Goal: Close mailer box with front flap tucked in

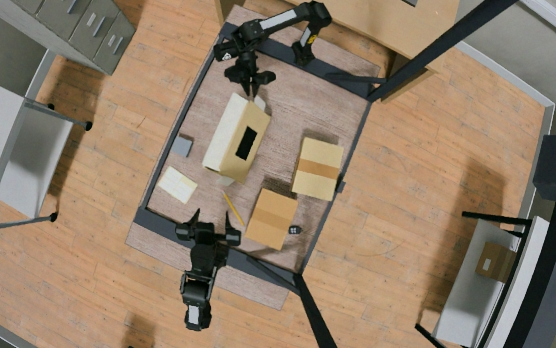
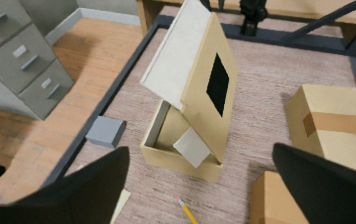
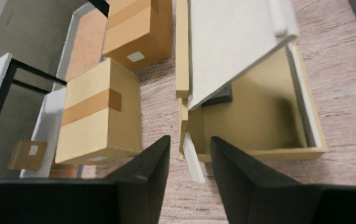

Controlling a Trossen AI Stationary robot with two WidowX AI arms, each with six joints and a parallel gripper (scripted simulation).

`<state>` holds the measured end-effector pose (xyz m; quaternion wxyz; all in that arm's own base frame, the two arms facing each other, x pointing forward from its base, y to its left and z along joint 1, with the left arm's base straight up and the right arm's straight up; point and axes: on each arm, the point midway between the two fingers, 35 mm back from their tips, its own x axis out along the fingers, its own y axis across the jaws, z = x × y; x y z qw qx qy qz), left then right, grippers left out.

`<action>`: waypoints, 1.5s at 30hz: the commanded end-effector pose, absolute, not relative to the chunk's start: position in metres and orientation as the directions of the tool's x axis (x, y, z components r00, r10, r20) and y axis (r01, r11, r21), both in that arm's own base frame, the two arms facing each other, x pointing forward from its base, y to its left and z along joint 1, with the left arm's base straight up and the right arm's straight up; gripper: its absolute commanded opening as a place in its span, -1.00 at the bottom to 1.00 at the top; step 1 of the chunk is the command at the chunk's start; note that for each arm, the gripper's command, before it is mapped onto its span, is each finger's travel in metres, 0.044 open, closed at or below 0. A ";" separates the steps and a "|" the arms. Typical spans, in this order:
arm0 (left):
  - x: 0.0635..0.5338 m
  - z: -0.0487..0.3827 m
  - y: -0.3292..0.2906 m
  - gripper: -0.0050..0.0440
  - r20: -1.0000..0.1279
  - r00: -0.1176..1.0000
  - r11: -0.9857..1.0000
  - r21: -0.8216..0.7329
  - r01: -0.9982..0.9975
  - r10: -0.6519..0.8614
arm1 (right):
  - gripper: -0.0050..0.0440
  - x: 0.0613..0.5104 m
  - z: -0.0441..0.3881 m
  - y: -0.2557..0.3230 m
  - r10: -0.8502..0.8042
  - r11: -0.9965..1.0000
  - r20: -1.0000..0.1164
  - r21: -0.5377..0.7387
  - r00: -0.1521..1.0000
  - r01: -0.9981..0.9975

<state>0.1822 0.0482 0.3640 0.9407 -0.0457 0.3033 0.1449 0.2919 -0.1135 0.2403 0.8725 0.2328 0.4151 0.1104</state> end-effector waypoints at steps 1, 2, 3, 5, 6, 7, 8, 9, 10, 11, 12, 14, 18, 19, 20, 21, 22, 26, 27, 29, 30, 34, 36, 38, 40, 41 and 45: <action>0.181 0.365 0.049 0.84 -0.570 0.784 0.954 0.001 -0.300 0.247 | -0.31 0.301 0.238 -0.105 0.387 0.871 -0.663 0.491 0.641 -0.018; 0.182 0.364 0.049 0.84 -0.570 0.784 0.954 0.001 -0.300 0.247 | -0.33 0.305 0.234 -0.103 0.385 0.872 -0.664 0.490 0.640 -0.016; 0.182 0.363 0.049 0.84 -0.570 0.784 0.954 0.001 -0.300 0.247 | -0.35 0.310 0.228 -0.101 0.387 0.870 -0.665 0.493 0.638 -0.014; 0.183 0.362 0.049 0.84 -0.570 0.784 0.954 0.001 -0.300 0.247 | -0.39 0.314 0.223 -0.099 0.390 0.868 -0.667 0.496 0.636 -0.013; 0.183 0.361 0.050 0.84 -0.570 0.784 0.954 0.001 -0.300 0.247 | -0.41 0.315 0.222 -0.099 0.390 0.868 -0.667 0.496 0.636 -0.013; 0.184 0.360 0.050 0.84 -0.569 0.784 0.954 0.001 -0.300 0.247 | -0.44 0.317 0.224 -0.099 0.387 0.870 -0.665 0.492 0.639 -0.015; 0.184 0.360 0.050 0.84 -0.569 0.784 0.954 0.001 -0.300 0.247 | -0.44 0.317 0.224 -0.099 0.387 0.870 -0.665 0.492 0.639 -0.015; 0.184 0.360 0.050 0.84 -0.569 0.784 0.954 0.001 -0.300 0.247 | -0.44 0.317 0.224 -0.099 0.387 0.870 -0.665 0.492 0.639 -0.015; 0.184 0.359 0.050 0.84 -0.569 0.784 0.954 0.000 -0.301 0.247 | -0.46 0.319 0.226 -0.099 0.383 0.873 -0.662 0.487 0.645 -0.019; 0.184 0.358 0.050 0.84 -0.569 0.784 0.954 0.000 -0.300 0.247 | -0.49 0.320 0.223 -0.098 0.386 0.871 -0.663 0.490 0.641 -0.017; 0.185 0.357 0.050 0.84 -0.569 0.784 0.954 0.000 -0.300 0.247 | -0.52 0.320 0.221 -0.097 0.388 0.870 -0.665 0.493 0.638 -0.014; 0.185 0.355 0.051 0.84 -0.569 0.784 0.954 0.001 -0.300 0.247 | -0.59 0.321 0.219 -0.097 0.391 0.868 -0.665 0.496 0.637 -0.014; 0.187 0.352 0.051 0.84 -0.569 0.784 0.954 0.001 -0.300 0.247 | -0.80 0.321 0.226 -0.098 0.383 0.874 -0.657 0.485 0.649 -0.025; 0.187 0.351 0.051 0.84 -0.569 0.784 0.954 0.001 -0.300 0.247 | -0.80 0.320 0.226 -0.098 0.383 0.874 -0.658 0.485 0.649 -0.024; 0.187 0.350 0.052 0.84 -0.569 0.784 0.954 0.001 -0.300 0.247 | -0.80 0.320 0.226 -0.098 0.383 0.874 -0.658 0.485 0.649 -0.024; 0.188 0.349 0.052 0.84 -0.569 0.784 0.954 0.001 -0.300 0.247 | -0.80 0.320 0.226 -0.098 0.383 0.874 -0.658 0.485 0.649 -0.024; 0.188 0.348 0.052 0.84 -0.569 0.784 0.954 0.001 -0.300 0.247 | -0.80 0.320 0.226 -0.098 0.383 0.874 -0.658 0.485 0.649 -0.024; 0.189 0.346 0.052 0.84 -0.569 0.784 0.954 0.001 -0.300 0.247 | -0.80 0.320 0.226 -0.098 0.383 0.874 -0.658 0.485 0.649 -0.024; 0.189 0.345 0.052 0.84 -0.569 0.784 0.954 0.000 -0.301 0.247 | -0.80 0.320 0.226 -0.098 0.383 0.874 -0.658 0.485 0.649 -0.024; 0.191 0.342 0.053 0.64 -0.582 0.777 0.948 -0.029 -0.317 0.242 | -0.80 0.320 0.226 -0.098 0.383 0.874 -0.658 0.485 0.649 -0.024; 0.193 0.338 0.053 0.54 -0.595 0.769 0.940 -0.063 -0.336 0.235 | -0.80 0.320 0.226 -0.098 0.383 0.874 -0.658 0.485 0.649 -0.024; 0.200 0.322 0.056 0.15 -0.654 0.731 0.872 -0.226 -0.434 0.195 | -0.81 0.320 0.226 -0.098 0.383 0.874 -0.658 0.485 0.649 -0.024; 0.205 0.311 0.057 -0.04 -0.690 0.706 0.800 -0.327 -0.503 0.162 | -0.81 0.320 0.226 -0.098 0.383 0.874 -0.658 0.485 0.649 -0.024; 0.208 0.302 0.058 -0.24 -0.717 0.684 0.725 -0.400 -0.560 0.132 | -0.82 0.320 0.226 -0.098 0.383 0.874 -0.658 0.485 0.649 -0.024; 0.211 0.294 0.060 -0.44 -0.741 0.663 0.640 -0.462 -0.614 0.102 | -0.88 0.320 0.226 -0.098 0.383 0.874 -0.658 0.485 0.649 -0.024; 0.213 0.289 0.060 -0.53 -0.753 0.653 0.593 -0.488 -0.640 0.085 | -0.91 0.320 0.226 -0.098 0.383 0.874 -0.658 0.485 0.649 -0.024; 0.216 0.279 0.061 -0.73 -0.777 0.628 0.474 -0.537 -0.698 0.044 | -0.97 0.320 0.226 -0.098 0.383 0.874 -0.658 0.485 0.649 -0.024</action>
